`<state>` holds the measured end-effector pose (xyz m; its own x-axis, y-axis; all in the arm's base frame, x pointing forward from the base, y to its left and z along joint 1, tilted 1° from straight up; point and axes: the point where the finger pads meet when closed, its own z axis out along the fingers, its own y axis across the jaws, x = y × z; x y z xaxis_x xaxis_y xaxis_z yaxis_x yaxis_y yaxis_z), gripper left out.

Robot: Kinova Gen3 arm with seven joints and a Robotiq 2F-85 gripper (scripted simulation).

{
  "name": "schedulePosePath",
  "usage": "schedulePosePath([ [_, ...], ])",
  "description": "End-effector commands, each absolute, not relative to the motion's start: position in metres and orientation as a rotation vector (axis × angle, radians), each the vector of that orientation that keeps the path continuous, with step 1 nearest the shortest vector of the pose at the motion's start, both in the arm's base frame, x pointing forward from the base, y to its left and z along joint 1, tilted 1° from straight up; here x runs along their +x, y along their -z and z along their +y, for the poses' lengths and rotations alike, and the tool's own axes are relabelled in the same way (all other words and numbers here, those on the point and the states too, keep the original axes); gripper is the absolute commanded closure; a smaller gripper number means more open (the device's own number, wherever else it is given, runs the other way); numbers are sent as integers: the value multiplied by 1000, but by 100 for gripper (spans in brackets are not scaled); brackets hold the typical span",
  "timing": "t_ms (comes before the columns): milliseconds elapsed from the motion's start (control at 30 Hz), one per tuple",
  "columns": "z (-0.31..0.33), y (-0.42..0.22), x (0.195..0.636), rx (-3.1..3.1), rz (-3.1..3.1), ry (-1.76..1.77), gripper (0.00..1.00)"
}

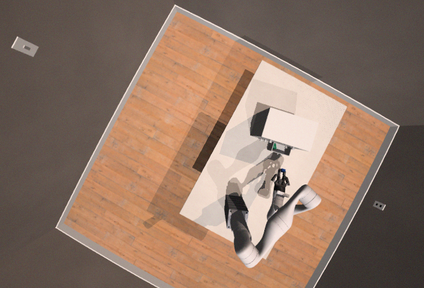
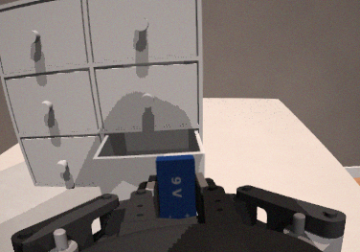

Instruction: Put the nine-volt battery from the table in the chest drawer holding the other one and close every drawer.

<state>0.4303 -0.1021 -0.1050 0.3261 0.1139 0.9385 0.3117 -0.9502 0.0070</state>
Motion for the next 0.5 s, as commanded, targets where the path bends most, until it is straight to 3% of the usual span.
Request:
schedulePosePath([
  [0,-101,102,434,-2405,-398,1690,77],
  [467,-88,102,473,-2405,-398,1690,77],
])
